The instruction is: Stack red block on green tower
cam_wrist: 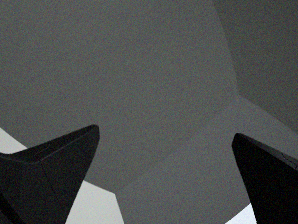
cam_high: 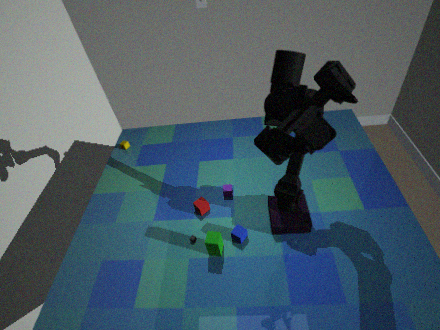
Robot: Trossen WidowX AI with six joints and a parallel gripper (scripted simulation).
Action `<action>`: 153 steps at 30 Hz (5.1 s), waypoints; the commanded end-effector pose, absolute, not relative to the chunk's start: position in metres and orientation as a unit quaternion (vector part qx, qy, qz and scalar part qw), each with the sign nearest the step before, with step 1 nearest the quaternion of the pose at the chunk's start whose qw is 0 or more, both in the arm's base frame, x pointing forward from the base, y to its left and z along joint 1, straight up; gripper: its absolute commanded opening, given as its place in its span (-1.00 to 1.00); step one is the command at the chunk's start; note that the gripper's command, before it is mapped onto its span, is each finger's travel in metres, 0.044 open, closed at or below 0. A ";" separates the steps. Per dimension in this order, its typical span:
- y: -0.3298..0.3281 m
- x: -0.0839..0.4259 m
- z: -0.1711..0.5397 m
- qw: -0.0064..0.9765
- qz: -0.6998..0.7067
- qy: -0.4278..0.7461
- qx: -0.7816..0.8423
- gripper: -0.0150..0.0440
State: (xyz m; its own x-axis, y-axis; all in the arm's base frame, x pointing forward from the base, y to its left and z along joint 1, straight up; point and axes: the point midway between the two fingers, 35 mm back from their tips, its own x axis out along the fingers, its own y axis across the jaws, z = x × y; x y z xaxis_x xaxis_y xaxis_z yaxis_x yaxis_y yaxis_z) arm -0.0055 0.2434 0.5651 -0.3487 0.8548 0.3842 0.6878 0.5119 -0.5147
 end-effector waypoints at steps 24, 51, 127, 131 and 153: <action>0.238 0.311 0.312 0.620 0.480 -0.081 -0.615 1.00; -0.008 0.328 0.112 0.653 0.290 0.633 -0.297 1.00; -0.006 0.336 -0.001 0.653 0.291 0.633 -0.297 0.29; -0.006 0.336 -0.001 0.653 0.291 0.633 -0.297 0.13; -0.006 0.333 0.081 0.653 0.290 0.633 -0.297 -0.49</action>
State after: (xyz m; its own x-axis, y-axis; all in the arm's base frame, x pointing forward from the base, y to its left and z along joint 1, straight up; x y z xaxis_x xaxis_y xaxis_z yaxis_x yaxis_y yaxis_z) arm 0.3329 -0.0050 0.0628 0.0186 0.0082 -0.9998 -0.7593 0.6507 -0.0088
